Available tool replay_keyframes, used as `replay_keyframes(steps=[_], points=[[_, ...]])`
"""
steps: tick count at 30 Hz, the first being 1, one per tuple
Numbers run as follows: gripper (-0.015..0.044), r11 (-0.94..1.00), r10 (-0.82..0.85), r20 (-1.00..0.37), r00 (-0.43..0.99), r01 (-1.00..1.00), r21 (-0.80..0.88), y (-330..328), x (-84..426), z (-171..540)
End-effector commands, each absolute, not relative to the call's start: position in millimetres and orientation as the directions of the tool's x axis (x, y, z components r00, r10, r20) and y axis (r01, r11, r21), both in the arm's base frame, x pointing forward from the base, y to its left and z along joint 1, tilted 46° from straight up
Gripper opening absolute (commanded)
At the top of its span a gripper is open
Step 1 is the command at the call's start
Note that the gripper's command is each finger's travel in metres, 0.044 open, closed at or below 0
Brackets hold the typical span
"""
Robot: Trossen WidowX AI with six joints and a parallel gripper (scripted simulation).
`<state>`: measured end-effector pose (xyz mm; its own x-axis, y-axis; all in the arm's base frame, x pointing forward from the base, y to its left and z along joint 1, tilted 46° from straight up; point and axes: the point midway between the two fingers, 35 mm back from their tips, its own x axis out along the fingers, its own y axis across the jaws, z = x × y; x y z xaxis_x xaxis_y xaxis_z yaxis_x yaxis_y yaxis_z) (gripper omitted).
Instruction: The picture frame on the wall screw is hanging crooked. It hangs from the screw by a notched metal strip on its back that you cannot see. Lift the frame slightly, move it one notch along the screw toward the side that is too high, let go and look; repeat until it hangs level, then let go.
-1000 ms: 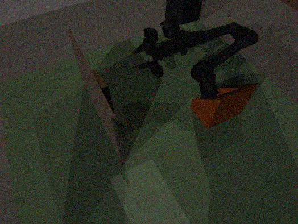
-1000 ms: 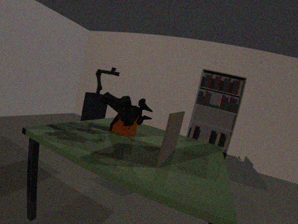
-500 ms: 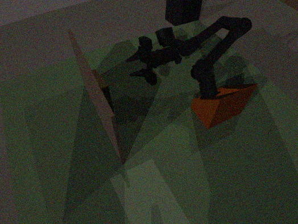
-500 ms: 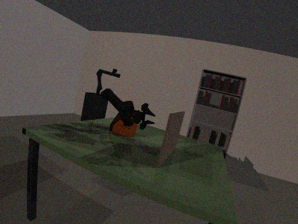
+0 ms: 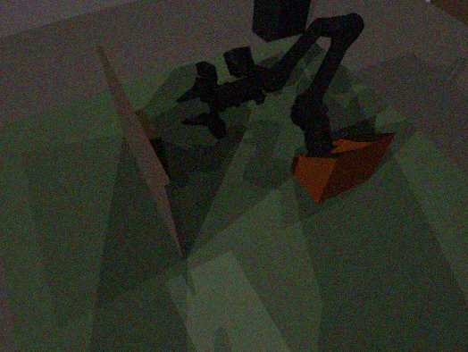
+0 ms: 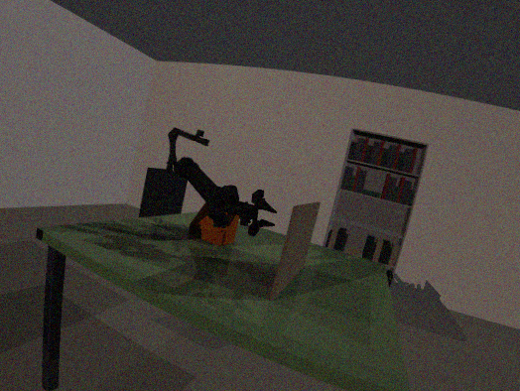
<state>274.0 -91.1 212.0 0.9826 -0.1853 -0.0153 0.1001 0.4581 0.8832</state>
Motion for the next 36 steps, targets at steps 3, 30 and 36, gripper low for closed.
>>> replay_keyframes(steps=[3,30,36], points=[[0.026,0.464,-0.184,-0.007,0.983,0.093,0.881,-96.3,310.7,211.6],[0.026,0.464,-0.184,-0.006,0.983,0.092,0.881,-100.1,335.1,209.9],[0.026,0.464,-0.184,-0.006,0.983,0.092,0.881,-101.9,344.6,209.9]])
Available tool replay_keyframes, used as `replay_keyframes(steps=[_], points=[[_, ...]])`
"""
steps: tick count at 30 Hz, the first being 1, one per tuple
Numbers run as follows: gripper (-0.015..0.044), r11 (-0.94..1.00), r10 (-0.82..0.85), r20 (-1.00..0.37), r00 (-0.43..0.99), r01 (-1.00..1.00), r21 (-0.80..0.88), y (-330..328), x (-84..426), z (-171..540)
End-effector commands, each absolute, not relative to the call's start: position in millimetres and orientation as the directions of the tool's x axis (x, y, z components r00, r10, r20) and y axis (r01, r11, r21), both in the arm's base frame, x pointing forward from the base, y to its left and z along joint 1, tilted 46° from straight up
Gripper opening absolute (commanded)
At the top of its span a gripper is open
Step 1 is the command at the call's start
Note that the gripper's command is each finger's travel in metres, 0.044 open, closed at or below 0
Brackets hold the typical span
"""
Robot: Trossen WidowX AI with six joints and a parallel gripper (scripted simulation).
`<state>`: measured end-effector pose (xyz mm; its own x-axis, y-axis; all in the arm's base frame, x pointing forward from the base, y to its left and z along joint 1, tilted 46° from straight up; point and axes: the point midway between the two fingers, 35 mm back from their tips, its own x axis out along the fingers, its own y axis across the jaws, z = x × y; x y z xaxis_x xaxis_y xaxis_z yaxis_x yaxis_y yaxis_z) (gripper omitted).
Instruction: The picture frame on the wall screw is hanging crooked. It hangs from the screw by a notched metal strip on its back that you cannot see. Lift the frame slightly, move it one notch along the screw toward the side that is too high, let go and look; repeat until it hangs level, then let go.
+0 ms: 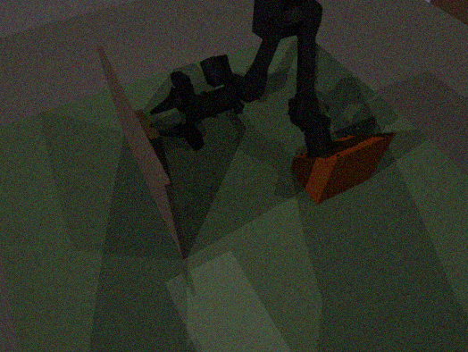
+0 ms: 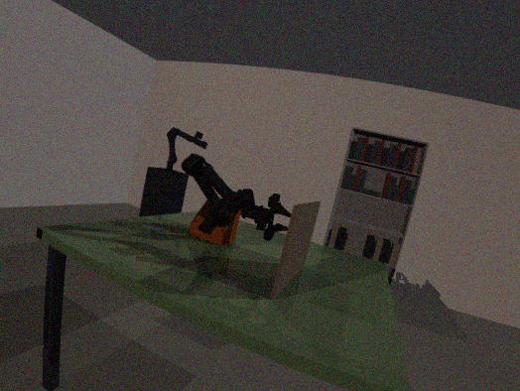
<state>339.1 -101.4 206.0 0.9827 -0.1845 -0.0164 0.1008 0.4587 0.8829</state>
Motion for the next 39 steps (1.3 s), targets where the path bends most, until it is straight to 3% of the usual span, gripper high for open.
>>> replay_keyframes(steps=[1,39], points=[[0.026,0.464,-0.184,-0.005,0.983,0.092,0.881,-102.2,346.2,209.8],[0.026,0.464,-0.184,-0.005,0.983,0.092,0.881,-104.5,360.0,208.7]])
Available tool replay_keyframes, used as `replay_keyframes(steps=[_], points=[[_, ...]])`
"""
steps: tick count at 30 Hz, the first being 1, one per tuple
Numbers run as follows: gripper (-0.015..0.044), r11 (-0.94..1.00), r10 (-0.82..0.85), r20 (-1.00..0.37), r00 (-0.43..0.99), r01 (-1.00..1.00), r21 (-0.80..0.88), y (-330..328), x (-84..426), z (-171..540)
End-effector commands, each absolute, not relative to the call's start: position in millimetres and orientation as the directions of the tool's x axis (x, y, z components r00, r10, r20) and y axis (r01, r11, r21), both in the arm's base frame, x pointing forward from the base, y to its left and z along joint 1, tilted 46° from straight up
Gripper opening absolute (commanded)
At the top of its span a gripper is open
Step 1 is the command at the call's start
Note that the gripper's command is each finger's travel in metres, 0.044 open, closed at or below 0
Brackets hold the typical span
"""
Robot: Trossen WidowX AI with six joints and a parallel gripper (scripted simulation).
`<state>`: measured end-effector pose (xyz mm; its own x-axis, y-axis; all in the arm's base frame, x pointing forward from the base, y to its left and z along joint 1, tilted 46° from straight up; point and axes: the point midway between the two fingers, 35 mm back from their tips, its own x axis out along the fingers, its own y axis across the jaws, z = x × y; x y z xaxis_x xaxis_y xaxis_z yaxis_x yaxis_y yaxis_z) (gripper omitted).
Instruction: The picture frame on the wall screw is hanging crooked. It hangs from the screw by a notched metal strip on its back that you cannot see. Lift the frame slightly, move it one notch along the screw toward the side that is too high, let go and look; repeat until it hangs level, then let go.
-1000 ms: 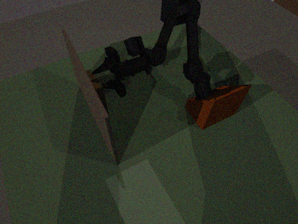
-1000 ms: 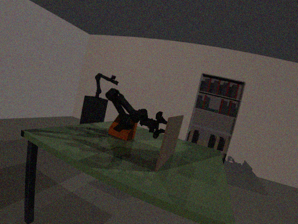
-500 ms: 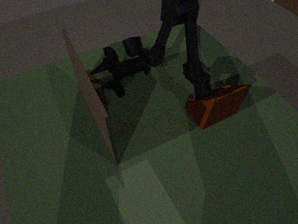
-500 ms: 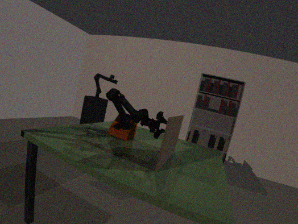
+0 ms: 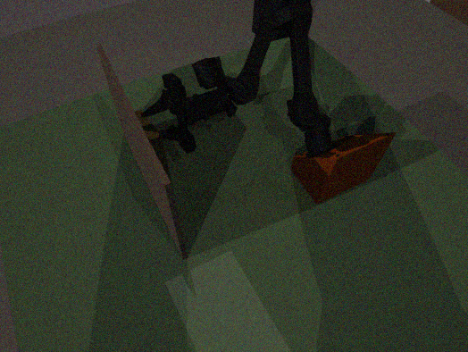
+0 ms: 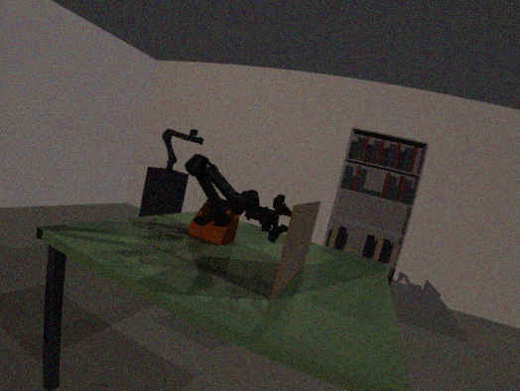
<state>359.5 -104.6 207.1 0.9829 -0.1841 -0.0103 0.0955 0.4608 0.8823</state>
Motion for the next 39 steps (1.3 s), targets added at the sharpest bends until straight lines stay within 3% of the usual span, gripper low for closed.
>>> replay_keyframes(steps=[1,11,17,24,26,39], points=[[0.026,0.464,-0.184,-0.005,0.983,0.092,0.881,-104.5,360.0,208.7],[0.026,0.464,-0.184,-0.005,0.983,0.092,0.881,-104.5,360.2,209.6],[0.0103,0.464,-0.184,-0.005,0.983,0.092,0.881,-104.5,360.2,209.6],[0.0056,0.464,-0.184,-0.005,0.983,0.092,0.881,-104.5,360.2,209.6],[0.0003,0.464,-0.184,-0.005,0.983,0.092,0.881,-104.5,360.2,209.6],[0.0,0.464,-0.184,-0.005,0.983,0.092,0.881,-104.2,360.0,209.8]])
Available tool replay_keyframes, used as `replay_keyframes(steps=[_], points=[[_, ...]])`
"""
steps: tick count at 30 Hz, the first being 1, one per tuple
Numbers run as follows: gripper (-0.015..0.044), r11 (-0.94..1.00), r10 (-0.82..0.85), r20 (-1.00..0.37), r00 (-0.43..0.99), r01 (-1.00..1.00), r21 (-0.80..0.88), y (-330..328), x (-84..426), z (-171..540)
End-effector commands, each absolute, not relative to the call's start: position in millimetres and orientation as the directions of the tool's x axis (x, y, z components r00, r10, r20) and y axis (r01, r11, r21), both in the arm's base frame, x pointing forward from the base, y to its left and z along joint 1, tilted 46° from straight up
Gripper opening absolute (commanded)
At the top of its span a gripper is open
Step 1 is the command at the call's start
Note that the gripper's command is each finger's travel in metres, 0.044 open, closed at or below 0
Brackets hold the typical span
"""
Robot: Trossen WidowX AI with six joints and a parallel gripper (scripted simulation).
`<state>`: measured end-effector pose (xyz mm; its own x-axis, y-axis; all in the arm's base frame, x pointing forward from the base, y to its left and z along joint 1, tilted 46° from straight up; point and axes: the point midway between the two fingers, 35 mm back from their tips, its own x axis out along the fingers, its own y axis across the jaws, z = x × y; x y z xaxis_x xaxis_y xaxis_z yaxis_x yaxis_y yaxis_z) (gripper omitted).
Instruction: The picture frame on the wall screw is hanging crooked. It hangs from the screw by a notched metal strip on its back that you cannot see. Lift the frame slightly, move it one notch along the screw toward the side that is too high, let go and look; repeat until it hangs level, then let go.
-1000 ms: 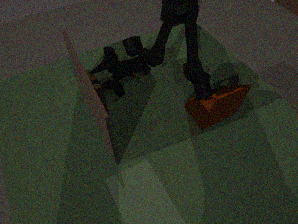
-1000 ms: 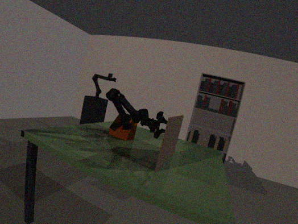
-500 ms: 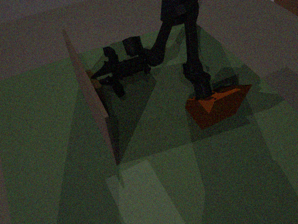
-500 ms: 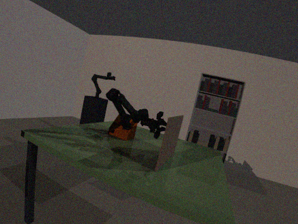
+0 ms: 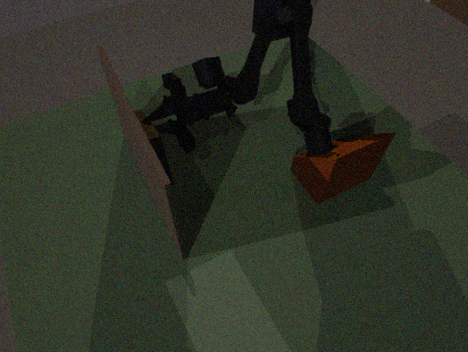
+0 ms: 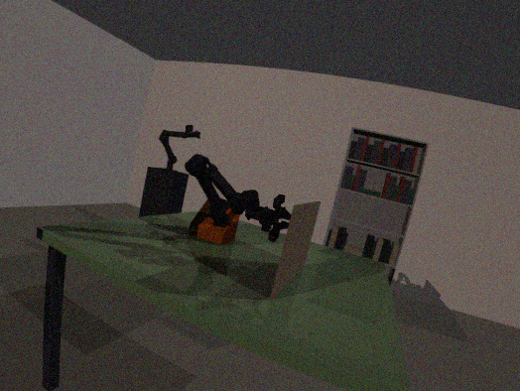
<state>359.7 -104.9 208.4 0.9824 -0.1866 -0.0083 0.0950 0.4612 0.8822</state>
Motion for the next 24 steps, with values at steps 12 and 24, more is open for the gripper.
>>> replay_keyframes(steps=[12,24], points=[[0.0,0.464,-0.184,-0.005,0.983,0.091,0.881,-102.4,360.3,213.2],[0.0,0.464,-0.184,-0.005,0.983,0.091,0.881,-100.6,360.7,216.7]])
